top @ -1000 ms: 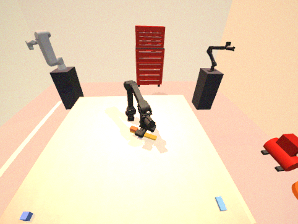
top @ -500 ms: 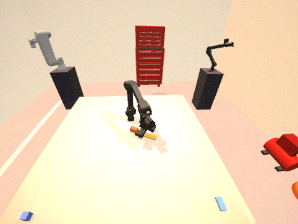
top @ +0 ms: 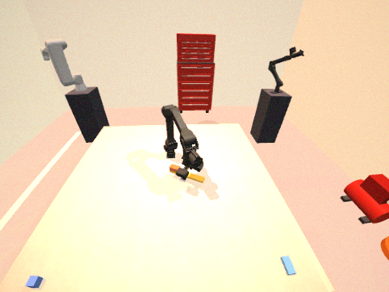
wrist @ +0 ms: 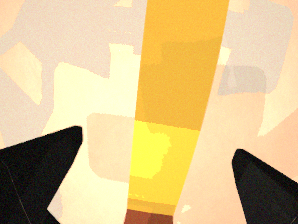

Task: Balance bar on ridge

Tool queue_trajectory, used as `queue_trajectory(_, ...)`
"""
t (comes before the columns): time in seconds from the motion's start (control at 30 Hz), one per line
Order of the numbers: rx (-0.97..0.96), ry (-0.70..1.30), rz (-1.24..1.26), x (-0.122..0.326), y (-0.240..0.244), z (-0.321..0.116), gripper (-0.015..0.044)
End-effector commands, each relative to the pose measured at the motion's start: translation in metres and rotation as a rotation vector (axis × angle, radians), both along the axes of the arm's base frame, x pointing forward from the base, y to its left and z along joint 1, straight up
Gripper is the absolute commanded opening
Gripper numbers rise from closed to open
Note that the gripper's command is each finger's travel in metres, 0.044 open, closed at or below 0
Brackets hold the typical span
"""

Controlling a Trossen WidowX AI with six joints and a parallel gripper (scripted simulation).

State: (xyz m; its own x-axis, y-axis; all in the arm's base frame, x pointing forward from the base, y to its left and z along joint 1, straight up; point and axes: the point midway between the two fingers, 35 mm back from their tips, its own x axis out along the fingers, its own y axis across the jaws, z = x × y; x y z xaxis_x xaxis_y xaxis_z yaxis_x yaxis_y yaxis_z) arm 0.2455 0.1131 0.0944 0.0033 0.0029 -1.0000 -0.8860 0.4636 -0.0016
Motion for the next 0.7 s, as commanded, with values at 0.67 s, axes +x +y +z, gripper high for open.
queue_trajectory(0.67,0.009,-0.019,0.0,0.0,0.0,0.092,0.044)
